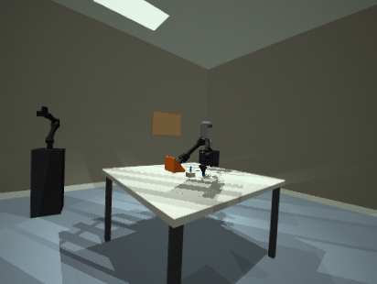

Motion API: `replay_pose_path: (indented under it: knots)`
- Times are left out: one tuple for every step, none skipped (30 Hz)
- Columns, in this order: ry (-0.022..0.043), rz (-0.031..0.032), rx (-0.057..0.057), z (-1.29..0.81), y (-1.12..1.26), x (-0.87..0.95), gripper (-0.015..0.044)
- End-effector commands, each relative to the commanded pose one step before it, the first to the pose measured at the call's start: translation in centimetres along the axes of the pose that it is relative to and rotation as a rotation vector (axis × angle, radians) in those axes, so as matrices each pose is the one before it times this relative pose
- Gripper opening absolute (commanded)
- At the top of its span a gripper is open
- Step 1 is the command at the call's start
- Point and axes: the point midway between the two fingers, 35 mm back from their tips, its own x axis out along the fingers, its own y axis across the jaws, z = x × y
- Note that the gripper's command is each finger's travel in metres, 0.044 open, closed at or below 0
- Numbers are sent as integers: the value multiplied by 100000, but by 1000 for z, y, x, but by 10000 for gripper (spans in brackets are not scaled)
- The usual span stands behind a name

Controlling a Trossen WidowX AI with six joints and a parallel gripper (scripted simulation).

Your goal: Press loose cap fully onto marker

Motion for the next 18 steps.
replay_pose_path:
  knots:
    - [-122, -1048, -69, 138, -181, -1153, 0]
    - [82, 112, -80, -7, 2, -257, 0]
    - [78, 115, -80, -8, 5, -258, 0]
    - [73, 121, -82, -9, 8, -258, 0]
    - [69, 125, -82, -10, 11, -259, 0]
    - [65, 129, -82, -11, 14, -260, 0]
    - [61, 132, -82, -12, 17, -261, 0]
    - [57, 136, -82, -13, 20, -261, 0]
    - [53, 139, -82, -14, 23, -262, 0]
    - [50, 143, -82, -15, 26, -262, 0]
    - [47, 147, -82, -16, 29, -262, 0]
    - [43, 151, -82, -17, 32, -263, 0]
    - [41, 155, -83, -18, 35, -262, 0]
    - [41, 163, -83, -20, 38, -261, 0]
    - [36, 166, -83, -21, 41, -262, 0]
    - [32, 169, -83, -21, 44, -262, 0]
    - [23, 141, -69, -18, 38, -216, 0]
    - [12, 86, -41, -11, 24, -130, 0]
